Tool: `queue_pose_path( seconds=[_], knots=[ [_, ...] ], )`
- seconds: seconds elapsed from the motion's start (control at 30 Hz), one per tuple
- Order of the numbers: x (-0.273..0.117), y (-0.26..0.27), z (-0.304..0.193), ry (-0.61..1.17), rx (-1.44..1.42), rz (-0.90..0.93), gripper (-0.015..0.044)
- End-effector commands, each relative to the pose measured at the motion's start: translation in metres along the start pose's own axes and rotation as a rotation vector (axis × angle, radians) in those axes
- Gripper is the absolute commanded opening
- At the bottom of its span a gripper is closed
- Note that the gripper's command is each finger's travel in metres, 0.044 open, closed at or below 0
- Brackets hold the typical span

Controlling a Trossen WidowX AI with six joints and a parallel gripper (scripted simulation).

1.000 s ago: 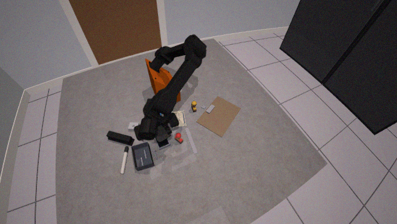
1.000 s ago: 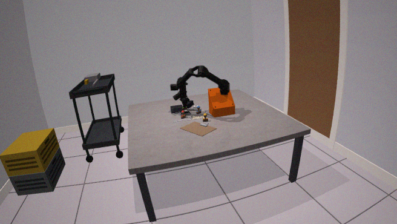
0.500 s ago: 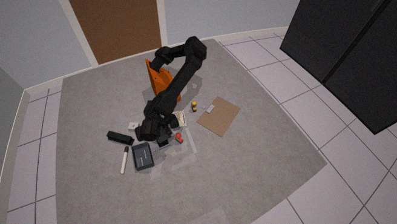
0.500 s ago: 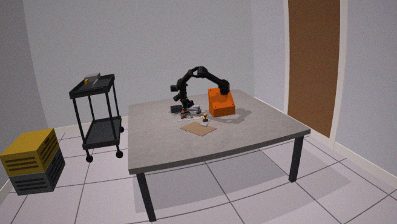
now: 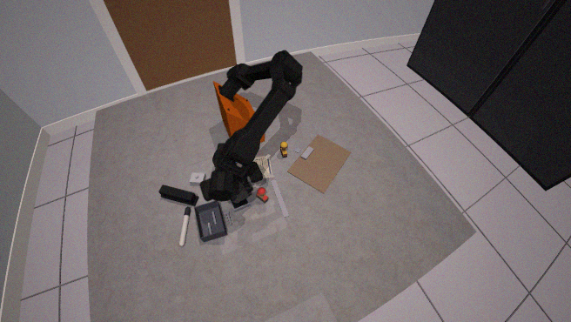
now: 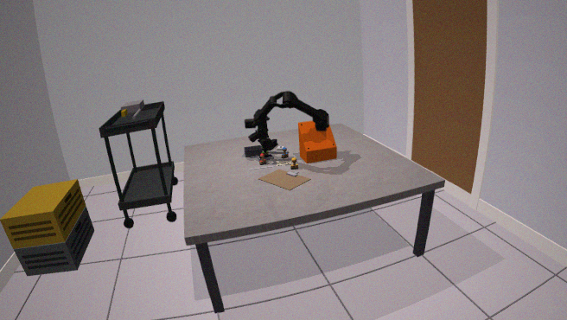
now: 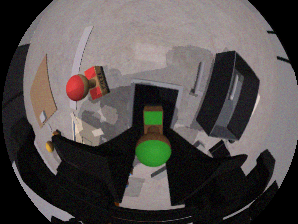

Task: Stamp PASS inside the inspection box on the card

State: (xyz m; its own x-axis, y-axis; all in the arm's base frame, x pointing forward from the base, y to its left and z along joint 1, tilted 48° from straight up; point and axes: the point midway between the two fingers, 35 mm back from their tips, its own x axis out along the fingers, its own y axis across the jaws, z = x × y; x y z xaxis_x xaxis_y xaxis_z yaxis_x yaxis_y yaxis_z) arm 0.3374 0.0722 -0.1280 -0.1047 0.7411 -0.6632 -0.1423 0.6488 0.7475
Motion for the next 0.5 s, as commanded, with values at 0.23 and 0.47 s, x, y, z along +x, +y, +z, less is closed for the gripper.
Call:
queue_pose_path(
  seconds=[0.23,0.47],
  knots=[
    [0.0056,0.0008,-0.0009,0.001,0.005,0.005,0.0000],
    [0.0069,0.0008,-0.0009,0.001,0.000,0.005,0.0000]
  ],
)
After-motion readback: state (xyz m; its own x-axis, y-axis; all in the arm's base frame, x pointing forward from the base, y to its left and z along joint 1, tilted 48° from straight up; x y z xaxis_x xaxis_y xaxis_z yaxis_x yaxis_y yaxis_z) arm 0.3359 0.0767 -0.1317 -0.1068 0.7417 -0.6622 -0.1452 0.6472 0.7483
